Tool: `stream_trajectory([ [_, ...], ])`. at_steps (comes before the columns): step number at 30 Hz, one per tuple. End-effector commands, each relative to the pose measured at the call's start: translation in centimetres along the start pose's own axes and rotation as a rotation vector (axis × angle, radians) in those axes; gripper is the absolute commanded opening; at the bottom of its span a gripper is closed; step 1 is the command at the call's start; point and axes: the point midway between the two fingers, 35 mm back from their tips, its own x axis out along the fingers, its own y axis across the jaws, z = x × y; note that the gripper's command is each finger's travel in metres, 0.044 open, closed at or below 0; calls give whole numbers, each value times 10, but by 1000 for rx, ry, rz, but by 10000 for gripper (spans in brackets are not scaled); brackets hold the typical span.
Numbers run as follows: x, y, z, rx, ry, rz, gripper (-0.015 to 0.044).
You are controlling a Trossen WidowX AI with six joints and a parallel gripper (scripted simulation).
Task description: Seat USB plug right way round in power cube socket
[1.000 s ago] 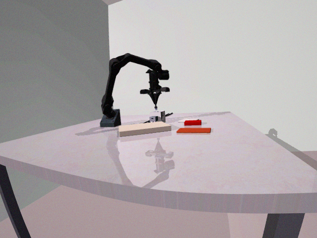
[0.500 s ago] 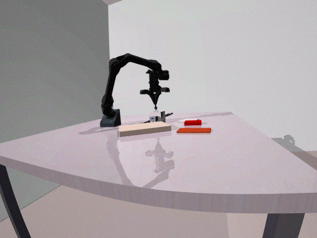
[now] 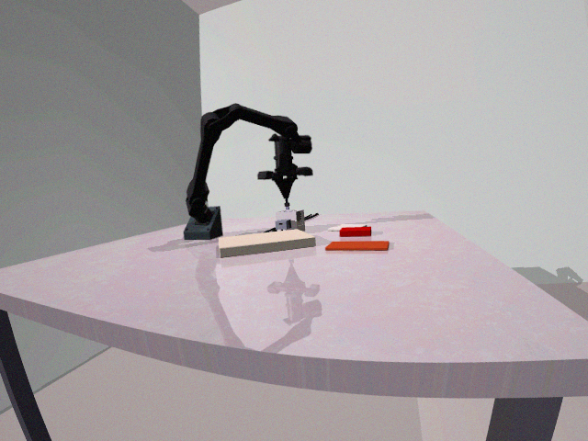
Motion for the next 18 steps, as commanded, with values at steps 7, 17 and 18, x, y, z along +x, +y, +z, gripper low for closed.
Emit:
stream_trajectory([
  [7, 2, -1, -1, -2, 3, -3, 0],
  [17, 3, -1, -1, -2, 3, -3, 0],
  [18, 3, -1, -1, -2, 3, -3, 0],
])
